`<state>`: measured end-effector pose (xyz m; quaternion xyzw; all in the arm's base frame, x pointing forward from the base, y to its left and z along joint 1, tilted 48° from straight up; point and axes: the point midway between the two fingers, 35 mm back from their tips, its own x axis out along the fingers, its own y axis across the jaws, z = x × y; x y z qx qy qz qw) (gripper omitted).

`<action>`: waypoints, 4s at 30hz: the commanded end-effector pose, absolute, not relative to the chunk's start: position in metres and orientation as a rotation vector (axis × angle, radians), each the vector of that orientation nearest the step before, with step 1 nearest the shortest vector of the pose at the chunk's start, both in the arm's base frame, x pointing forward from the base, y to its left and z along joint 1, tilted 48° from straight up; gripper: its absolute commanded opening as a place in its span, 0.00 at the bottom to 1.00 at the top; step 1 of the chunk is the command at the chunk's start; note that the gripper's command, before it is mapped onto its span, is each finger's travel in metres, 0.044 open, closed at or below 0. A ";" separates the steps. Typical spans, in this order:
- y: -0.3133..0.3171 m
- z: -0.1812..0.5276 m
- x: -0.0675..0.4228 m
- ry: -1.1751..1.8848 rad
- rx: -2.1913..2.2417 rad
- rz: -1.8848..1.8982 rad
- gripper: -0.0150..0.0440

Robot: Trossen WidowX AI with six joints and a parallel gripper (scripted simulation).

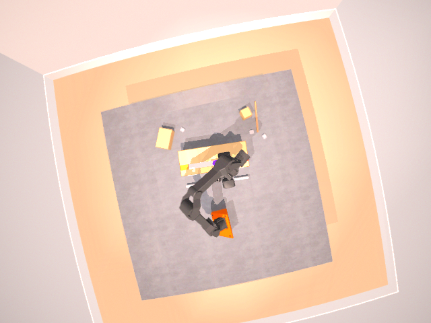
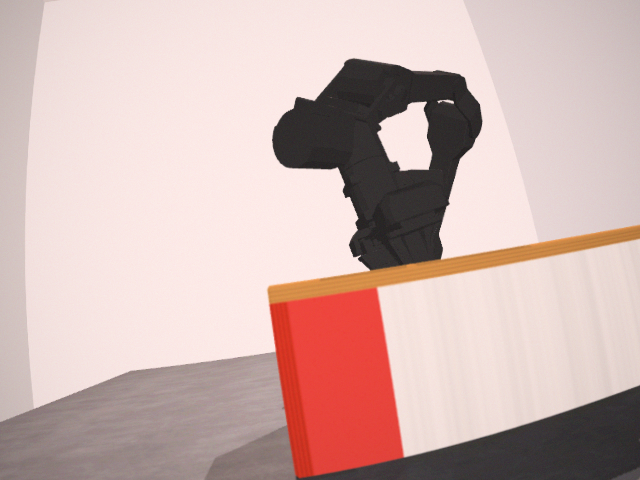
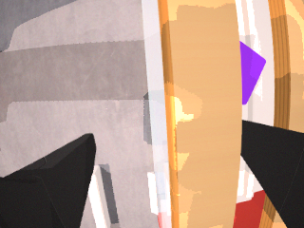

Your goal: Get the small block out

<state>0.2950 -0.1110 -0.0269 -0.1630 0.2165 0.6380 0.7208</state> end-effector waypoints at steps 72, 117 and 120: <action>-0.066 -0.002 0.300 0.477 -0.347 1.416 0.93; -0.059 0.006 0.302 0.476 -0.346 1.416 0.93; -0.062 0.003 0.301 0.477 -0.346 1.416 0.93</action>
